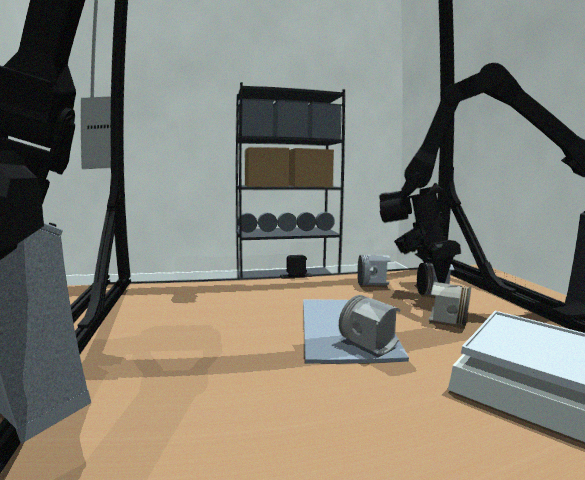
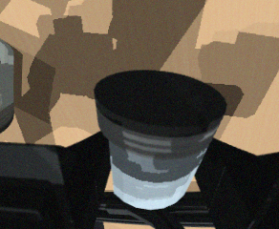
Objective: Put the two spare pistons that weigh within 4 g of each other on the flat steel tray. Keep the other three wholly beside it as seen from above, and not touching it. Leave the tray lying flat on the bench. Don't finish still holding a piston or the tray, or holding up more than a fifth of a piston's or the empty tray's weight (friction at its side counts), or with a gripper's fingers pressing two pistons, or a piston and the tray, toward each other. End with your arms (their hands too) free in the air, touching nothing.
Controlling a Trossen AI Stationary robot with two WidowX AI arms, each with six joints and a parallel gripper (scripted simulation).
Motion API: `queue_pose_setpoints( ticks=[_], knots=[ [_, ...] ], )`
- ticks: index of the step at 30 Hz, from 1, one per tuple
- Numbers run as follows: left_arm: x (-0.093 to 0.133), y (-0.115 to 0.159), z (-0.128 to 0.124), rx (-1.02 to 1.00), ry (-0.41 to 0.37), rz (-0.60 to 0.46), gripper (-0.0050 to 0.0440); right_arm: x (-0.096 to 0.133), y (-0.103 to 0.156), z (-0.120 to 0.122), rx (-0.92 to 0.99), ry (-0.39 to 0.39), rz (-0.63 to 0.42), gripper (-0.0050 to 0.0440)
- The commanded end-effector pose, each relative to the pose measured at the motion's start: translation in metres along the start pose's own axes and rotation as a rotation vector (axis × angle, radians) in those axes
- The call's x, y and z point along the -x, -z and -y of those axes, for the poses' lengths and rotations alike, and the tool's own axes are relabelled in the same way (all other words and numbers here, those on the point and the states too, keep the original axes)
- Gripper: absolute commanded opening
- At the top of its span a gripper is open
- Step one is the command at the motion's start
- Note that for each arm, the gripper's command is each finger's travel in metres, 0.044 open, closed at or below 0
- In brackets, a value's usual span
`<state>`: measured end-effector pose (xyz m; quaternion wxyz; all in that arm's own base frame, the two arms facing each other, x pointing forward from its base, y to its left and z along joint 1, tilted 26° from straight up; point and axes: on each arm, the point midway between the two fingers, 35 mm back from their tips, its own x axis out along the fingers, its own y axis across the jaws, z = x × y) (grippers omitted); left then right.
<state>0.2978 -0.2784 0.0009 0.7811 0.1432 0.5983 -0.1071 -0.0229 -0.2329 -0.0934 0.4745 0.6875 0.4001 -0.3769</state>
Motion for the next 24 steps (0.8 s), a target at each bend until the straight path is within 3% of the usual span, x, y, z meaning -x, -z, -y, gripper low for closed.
queue_pose_setpoints(
  ticks=[1,12,24],
  knots=[
    [-0.005,0.003,0.000,-0.005,-0.003,-0.012,0.0158,0.000,0.000,0.000,0.000,-0.001,-0.001,0.0440],
    [-0.005,0.003,0.000,-0.005,-0.003,-0.012,0.0158,0.000,0.000,0.000,0.000,-0.001,-0.001,0.0440],
    [0.011,0.006,-0.003,-0.005,-0.003,-0.012,0.0158,0.000,0.000,0.000,0.000,-0.001,-0.001,0.0440]
  ],
)
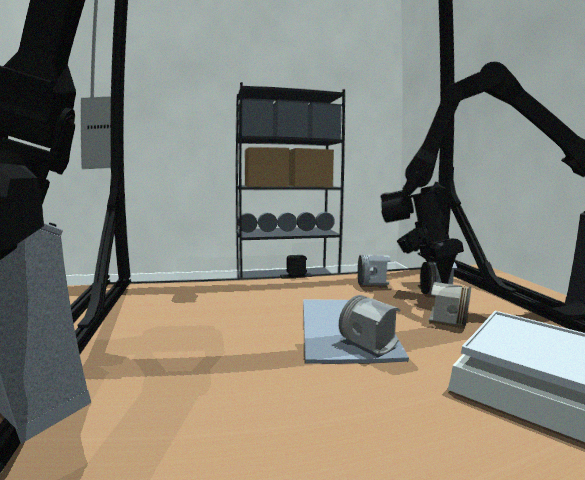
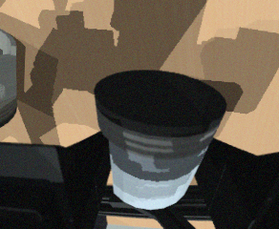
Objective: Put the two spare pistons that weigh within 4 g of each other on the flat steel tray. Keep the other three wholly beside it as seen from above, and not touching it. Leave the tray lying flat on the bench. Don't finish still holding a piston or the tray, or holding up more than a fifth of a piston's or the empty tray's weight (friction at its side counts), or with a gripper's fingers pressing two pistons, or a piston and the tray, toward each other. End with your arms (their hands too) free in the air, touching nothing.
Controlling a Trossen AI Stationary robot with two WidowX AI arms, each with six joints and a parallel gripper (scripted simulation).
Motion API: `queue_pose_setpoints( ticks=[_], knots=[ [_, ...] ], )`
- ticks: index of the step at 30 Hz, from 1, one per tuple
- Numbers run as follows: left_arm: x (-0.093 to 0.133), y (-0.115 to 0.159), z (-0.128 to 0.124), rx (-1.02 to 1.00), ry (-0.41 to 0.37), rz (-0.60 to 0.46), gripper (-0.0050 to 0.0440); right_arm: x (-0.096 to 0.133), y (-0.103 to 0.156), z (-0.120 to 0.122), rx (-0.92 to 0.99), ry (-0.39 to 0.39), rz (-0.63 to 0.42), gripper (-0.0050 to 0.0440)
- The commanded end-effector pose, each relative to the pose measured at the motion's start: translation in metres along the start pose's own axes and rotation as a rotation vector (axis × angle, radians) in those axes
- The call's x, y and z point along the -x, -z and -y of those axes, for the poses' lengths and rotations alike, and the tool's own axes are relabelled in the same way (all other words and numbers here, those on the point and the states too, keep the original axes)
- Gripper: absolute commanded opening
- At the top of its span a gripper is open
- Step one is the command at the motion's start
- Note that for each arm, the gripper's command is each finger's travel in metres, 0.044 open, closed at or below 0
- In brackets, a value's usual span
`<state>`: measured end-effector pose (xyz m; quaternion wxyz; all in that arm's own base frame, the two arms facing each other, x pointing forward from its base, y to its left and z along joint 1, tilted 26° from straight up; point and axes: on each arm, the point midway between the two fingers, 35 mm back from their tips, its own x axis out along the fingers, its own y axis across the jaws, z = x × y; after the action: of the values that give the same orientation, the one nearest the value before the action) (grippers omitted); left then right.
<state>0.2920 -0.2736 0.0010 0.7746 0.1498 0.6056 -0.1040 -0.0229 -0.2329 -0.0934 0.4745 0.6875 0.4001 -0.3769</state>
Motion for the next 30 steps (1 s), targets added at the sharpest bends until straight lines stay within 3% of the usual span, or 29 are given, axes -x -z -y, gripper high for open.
queue_pose_setpoints(
  ticks=[1,30],
  knots=[
    [0.011,0.000,0.000,0.002,0.006,0.010,0.0158,0.000,0.000,0.000,0.000,-0.001,-0.001,0.0440],
    [0.053,0.010,-0.006,0.002,0.006,0.010,0.0158,0.000,0.000,0.000,0.000,-0.001,-0.001,0.0440]
  ],
)
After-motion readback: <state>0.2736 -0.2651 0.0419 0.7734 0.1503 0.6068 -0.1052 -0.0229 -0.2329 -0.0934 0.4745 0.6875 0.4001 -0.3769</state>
